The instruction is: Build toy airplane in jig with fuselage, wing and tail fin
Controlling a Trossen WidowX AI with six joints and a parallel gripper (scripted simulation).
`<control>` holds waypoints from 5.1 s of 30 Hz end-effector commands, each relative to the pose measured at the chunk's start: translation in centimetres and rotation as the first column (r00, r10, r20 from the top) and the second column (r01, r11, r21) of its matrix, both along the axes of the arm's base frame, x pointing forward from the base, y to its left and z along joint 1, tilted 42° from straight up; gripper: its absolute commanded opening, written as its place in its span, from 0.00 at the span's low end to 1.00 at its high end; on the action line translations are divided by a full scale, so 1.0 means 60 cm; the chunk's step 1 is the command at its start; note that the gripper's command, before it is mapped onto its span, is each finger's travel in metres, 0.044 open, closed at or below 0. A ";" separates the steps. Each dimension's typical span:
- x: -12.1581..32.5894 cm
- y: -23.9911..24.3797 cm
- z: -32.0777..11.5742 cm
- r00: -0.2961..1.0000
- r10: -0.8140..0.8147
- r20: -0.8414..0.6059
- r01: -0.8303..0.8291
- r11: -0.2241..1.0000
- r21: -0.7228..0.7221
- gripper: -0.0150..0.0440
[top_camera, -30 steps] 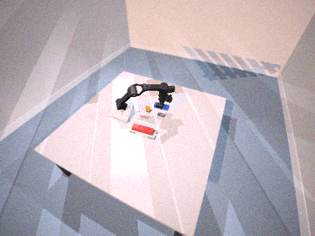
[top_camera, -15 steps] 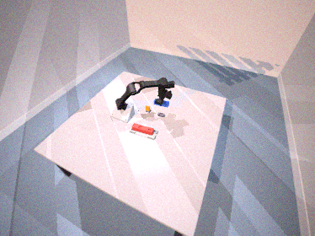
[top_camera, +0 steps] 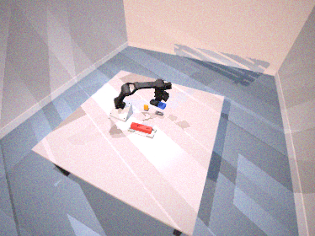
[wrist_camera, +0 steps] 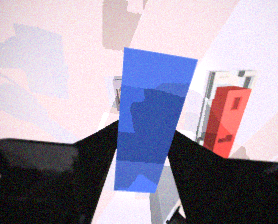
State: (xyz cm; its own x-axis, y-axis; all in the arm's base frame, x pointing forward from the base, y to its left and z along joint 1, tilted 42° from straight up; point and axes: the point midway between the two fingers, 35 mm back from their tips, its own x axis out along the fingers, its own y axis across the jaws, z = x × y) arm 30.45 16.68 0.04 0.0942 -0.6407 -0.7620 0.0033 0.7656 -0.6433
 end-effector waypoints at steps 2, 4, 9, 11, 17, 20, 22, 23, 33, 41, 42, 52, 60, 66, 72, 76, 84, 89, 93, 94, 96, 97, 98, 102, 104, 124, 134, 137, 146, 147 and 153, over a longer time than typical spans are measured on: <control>0.001 -0.024 0.018 0.995 -0.073 0.064 0.072 0.997 0.013 0.25; 0.002 -0.033 0.025 0.991 -0.100 0.086 0.099 0.995 0.019 0.25; 0.002 -0.056 0.041 0.976 -0.168 0.141 0.165 0.986 0.037 0.25; 0.001 -0.065 0.047 0.967 -0.196 0.162 0.191 0.981 0.046 0.25; -0.001 -0.093 0.065 0.934 -0.277 0.226 0.267 0.961 0.073 0.25; -0.003 -0.107 0.073 0.913 -0.317 0.256 0.304 0.948 0.088 0.25; -0.005 -0.116 0.079 0.898 -0.343 0.276 0.328 0.939 0.099 0.25; -0.006 -0.121 0.082 0.890 -0.356 0.286 0.340 0.934 0.105 0.25; -0.019 -0.168 0.107 0.789 -0.482 0.380 0.454 0.875 0.167 0.25; -0.033 -0.205 0.124 0.689 -0.572 0.446 0.532 0.816 0.225 0.25; -0.035 -0.210 0.126 0.675 -0.582 0.453 0.541 0.808 0.232 0.25; -0.059 -0.256 0.144 0.519 -0.677 0.521 0.621 0.718 0.314 0.25; -0.081 -0.290 0.155 0.379 -0.735 0.562 0.667 0.638 0.384 0.25; -0.100 -0.315 0.162 0.267 -0.766 0.584 0.690 0.575 0.439 0.25; -0.108 -0.325 0.164 0.221 -0.776 0.591 0.697 0.549 0.461 0.34; -0.108 -0.325 0.164 0.221 -0.776 0.591 0.697 0.549 0.461 0.52; -0.109 -0.325 0.164 0.221 -0.776 0.591 0.697 0.549 0.461 0.59; -0.109 -0.325 0.164 0.221 -0.776 0.591 0.697 0.549 0.461 0.59; -0.109 -0.325 0.164 0.221 -0.776 0.591 0.697 0.549 0.461 0.59; -0.109 -0.325 0.164 0.221 -0.776 0.591 0.697 0.549 0.461 0.59; -0.108 -0.326 0.162 0.221 -0.776 0.591 0.697 0.549 0.461 0.59; -0.108 -0.327 0.161 0.221 -0.776 0.591 0.697 0.549 0.461 0.59; -0.107 -0.329 0.159 0.221 -0.776 0.591 0.697 0.549 0.461 0.59; -0.106 -0.336 0.151 0.221 -0.776 0.590 0.697 0.549 0.461 0.59; -0.105 -0.340 0.147 0.221 -0.776 0.590 0.697 0.549 0.462 0.59; -0.102 -0.370 0.115 0.220 -0.775 0.592 0.697 0.550 0.461 0.59; -0.100 -0.368 0.118 0.215 -0.778 0.591 0.697 0.546 0.465 0.40; -0.100 -0.368 0.118 0.215 -0.778 0.591 0.697 0.546 0.465 0.35; -0.100 -0.368 0.118 0.215 -0.778 0.591 0.697 0.546 0.465 0.75; -0.100 -0.368 0.118 0.215 -0.778 0.591 0.697 0.546 0.465 0.80; -0.100 -0.368 0.118 0.215 -0.778 0.591 0.697 0.546 0.465 1.00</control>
State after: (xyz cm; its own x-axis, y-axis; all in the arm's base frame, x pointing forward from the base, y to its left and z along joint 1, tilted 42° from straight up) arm 24.43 -5.39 7.07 0.0957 -0.6603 -0.7449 0.9743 0.2156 -0.0659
